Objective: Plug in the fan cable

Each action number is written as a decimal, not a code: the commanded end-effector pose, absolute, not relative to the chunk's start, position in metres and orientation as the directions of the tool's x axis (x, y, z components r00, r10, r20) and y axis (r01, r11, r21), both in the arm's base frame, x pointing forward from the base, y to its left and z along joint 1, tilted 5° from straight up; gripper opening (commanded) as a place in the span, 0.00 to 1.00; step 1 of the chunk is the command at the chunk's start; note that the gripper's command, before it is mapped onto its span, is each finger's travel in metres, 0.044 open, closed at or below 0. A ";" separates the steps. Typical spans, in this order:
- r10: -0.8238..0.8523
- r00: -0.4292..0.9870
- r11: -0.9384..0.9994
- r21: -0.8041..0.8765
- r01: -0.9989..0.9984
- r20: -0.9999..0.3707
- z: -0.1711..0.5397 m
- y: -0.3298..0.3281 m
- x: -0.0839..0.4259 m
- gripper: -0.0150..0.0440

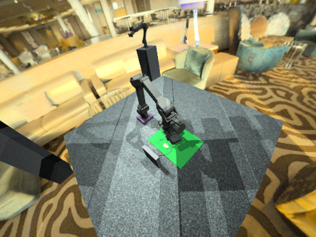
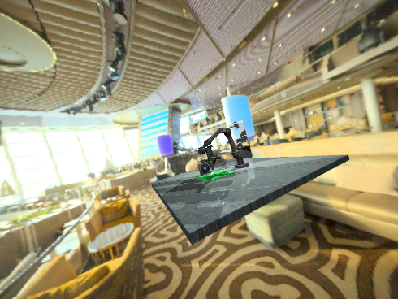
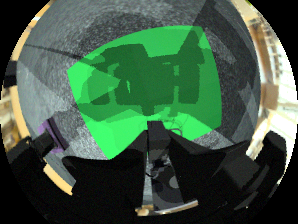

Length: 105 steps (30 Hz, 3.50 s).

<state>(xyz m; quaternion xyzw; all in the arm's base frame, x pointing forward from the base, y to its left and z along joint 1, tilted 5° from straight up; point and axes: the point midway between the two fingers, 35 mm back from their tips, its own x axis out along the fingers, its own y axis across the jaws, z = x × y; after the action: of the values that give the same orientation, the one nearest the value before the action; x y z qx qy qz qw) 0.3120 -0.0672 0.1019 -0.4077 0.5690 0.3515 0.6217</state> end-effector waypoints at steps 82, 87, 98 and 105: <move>-0.028 0.106 0.998 -0.033 -0.046 -0.994 0.082 -0.106 0.308 0.25; -0.028 0.106 0.998 -0.033 -0.046 -0.994 0.081 -0.106 0.308 0.25; -0.028 0.106 0.998 -0.033 -0.051 -0.994 0.080 -0.107 0.309 0.25; -0.028 0.106 0.998 -0.034 -0.055 -0.994 0.079 -0.107 0.310 0.25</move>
<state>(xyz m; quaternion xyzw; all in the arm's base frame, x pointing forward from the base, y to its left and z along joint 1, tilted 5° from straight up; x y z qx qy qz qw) 0.3097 -0.1072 0.0802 -0.0289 0.6680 0.0052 0.7436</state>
